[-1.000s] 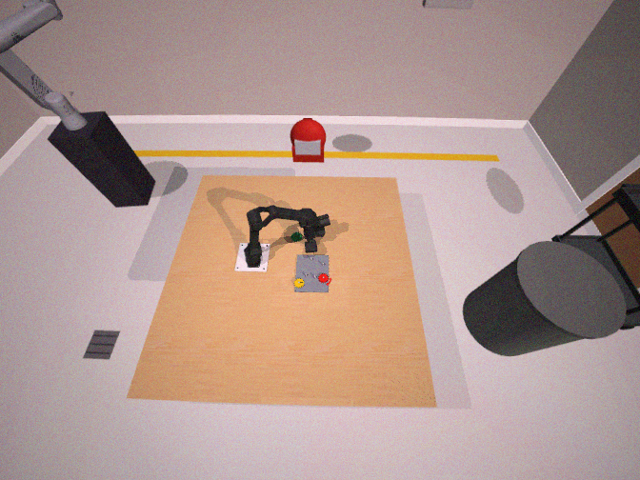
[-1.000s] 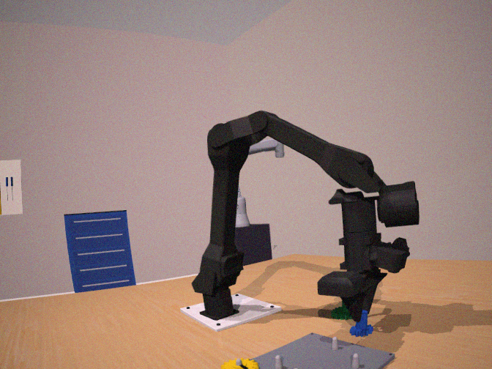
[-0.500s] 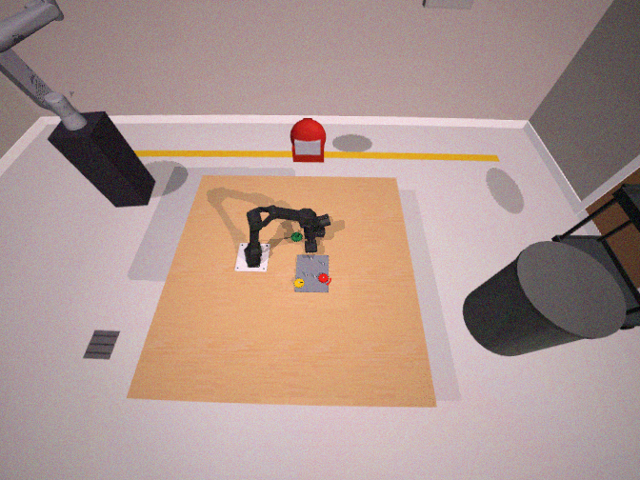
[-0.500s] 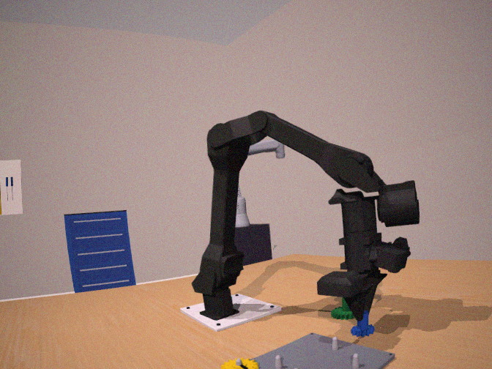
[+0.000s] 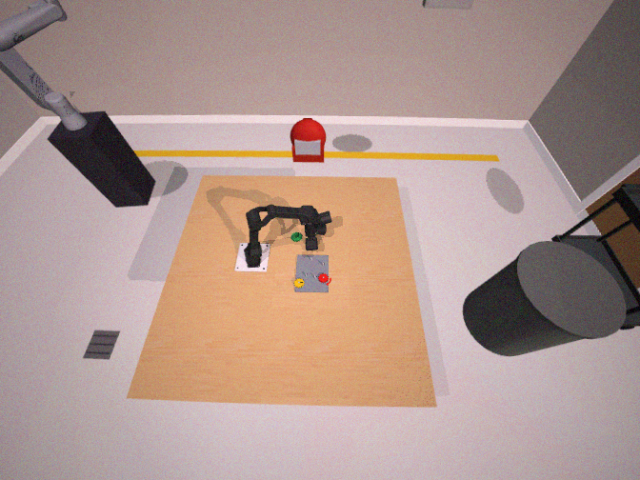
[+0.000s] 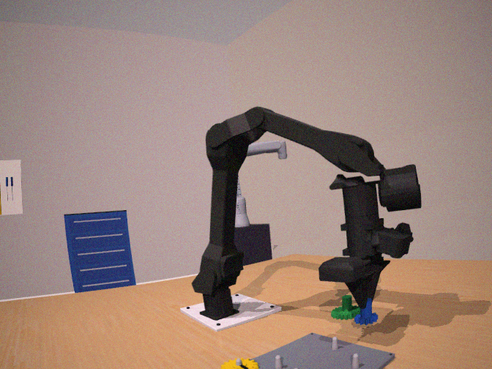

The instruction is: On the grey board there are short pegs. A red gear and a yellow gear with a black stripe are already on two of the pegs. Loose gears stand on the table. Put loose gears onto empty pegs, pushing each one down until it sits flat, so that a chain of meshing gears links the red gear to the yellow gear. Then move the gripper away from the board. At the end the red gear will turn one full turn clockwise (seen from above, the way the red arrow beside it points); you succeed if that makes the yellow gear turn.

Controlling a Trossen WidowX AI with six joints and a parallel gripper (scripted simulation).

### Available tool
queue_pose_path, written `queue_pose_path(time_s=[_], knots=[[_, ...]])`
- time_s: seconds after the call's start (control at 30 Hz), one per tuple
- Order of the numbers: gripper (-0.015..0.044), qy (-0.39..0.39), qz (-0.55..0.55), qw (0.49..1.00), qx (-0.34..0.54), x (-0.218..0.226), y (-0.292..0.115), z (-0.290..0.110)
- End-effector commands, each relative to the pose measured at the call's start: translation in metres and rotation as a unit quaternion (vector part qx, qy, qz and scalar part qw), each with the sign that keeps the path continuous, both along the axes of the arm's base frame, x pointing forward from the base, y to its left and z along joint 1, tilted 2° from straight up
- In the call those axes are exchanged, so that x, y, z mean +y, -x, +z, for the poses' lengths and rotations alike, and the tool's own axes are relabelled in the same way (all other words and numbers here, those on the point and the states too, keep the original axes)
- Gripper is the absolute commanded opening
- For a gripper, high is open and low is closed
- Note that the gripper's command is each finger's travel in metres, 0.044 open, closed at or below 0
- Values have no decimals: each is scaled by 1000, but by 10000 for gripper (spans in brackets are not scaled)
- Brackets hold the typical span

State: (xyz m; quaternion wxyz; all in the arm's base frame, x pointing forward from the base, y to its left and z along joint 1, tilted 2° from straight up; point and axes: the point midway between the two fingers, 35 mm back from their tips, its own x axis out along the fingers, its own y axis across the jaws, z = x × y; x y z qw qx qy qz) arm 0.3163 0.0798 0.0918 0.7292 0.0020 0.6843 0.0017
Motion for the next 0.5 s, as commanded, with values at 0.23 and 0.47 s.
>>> queue_pose_path(time_s=[0.23, 0.47], knots=[[0, -1, 3, 1000, -3, 1, -1, 27], [0, 1, 6, 1000, -2, 1, 1, 43]])
